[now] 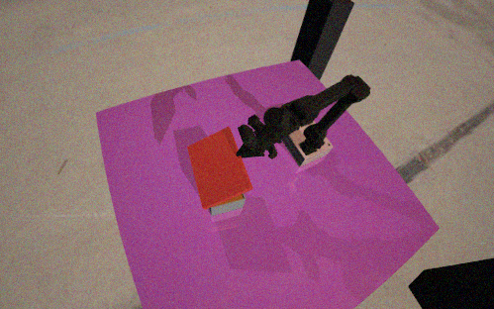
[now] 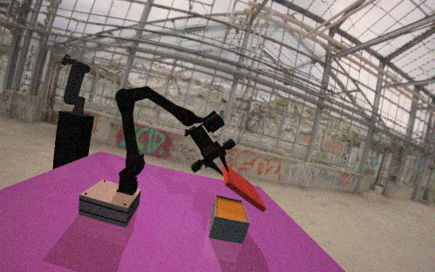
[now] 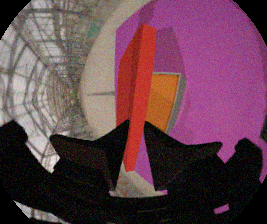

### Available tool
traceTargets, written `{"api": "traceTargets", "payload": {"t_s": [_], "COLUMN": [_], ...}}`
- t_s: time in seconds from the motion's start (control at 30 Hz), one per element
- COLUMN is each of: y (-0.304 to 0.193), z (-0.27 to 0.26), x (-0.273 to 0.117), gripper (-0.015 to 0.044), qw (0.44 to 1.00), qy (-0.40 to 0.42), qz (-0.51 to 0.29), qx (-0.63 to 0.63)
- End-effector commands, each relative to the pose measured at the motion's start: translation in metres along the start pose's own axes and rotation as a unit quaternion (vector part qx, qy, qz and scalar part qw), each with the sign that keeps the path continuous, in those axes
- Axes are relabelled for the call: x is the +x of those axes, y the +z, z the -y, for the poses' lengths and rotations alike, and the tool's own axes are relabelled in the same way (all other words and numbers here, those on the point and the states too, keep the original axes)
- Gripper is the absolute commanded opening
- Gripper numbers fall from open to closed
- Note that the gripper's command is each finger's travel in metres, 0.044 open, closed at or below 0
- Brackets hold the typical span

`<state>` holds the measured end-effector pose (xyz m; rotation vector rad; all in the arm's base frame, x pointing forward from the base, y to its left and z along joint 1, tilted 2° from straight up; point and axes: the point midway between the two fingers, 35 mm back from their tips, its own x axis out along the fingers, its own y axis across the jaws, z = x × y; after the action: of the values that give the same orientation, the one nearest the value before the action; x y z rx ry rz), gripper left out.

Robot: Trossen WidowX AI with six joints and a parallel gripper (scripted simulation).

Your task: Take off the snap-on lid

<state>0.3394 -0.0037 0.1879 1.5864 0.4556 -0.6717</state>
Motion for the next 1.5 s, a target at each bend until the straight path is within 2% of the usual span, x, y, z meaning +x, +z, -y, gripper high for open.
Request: {"api": "traceTargets", "payload": {"t_s": [0.0, 1.47], "y": [-0.0013, 0.0070], "z": [-0.0093, -0.0022], "x": [-0.0056, -0.0021], "gripper": [0.0000, 0.0000], "qw": [1.000, 1.000], "qy": [0.012, 0.012], "qz": [-0.004, -0.004], "qx": [-0.001, -0.001]}}
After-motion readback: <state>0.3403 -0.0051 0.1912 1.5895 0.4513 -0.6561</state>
